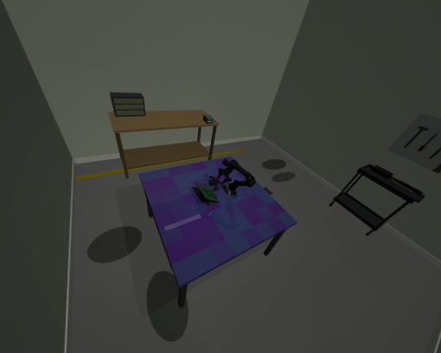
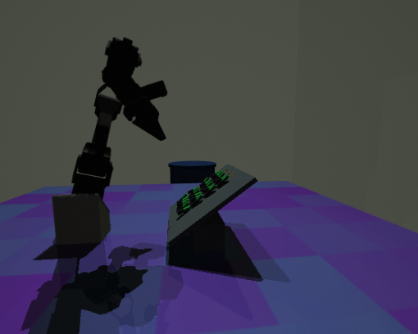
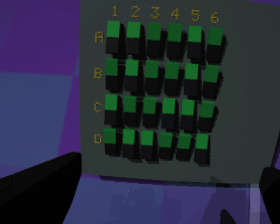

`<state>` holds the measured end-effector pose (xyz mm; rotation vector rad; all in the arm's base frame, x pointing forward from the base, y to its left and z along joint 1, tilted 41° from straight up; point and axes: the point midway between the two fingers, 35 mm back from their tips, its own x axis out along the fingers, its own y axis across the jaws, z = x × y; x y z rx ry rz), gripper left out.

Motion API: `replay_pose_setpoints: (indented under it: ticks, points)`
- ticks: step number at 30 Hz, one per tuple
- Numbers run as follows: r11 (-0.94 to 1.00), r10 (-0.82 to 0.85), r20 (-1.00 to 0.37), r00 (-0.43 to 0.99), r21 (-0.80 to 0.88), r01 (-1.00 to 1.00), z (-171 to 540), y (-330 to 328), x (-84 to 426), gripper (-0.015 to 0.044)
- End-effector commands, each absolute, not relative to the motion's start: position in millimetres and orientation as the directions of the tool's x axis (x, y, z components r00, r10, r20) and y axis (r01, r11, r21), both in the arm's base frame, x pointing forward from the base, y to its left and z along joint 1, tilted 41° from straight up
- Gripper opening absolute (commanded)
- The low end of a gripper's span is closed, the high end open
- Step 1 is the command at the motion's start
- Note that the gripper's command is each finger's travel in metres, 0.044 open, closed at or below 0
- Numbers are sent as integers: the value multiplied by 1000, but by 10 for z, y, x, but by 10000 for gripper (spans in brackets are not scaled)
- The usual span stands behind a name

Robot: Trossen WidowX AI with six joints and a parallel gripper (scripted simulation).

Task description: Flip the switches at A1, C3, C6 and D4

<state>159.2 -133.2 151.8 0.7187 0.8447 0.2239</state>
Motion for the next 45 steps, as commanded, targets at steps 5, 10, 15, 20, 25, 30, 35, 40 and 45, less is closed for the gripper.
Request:
replay_pose_setpoints:
  ticks: [5, 10, 15, 20, 25, 30, 35, 40, 45]
  points:
    - [763, 438, -638, 634, 636, 113, 1434, -1233, 1898, 269]
    - [770, 431, -636, 640, 629, 106, 1433, -975, 2360, 137]
    - [754, 452, -598, 662, 653, 74, 1517, -691, 2662, 6]
    - [754, 452, -598, 662, 652, 74, 1504, -683, 2675, 0]
    - [754, 440, -584, 682, 653, 73, 1309, -526, 2888, 0]
    - [754, 440, -584, 682, 653, 73, 1302, -520, 2896, 0]
    - [753, 440, -583, 683, 653, 72, 1251, -477, 2954, 0]
    - [754, 440, -583, 683, 653, 72, 1222, -457, 2987, 0]
    - [754, 440, -583, 683, 653, 72, 1175, -421, 3040, 0]
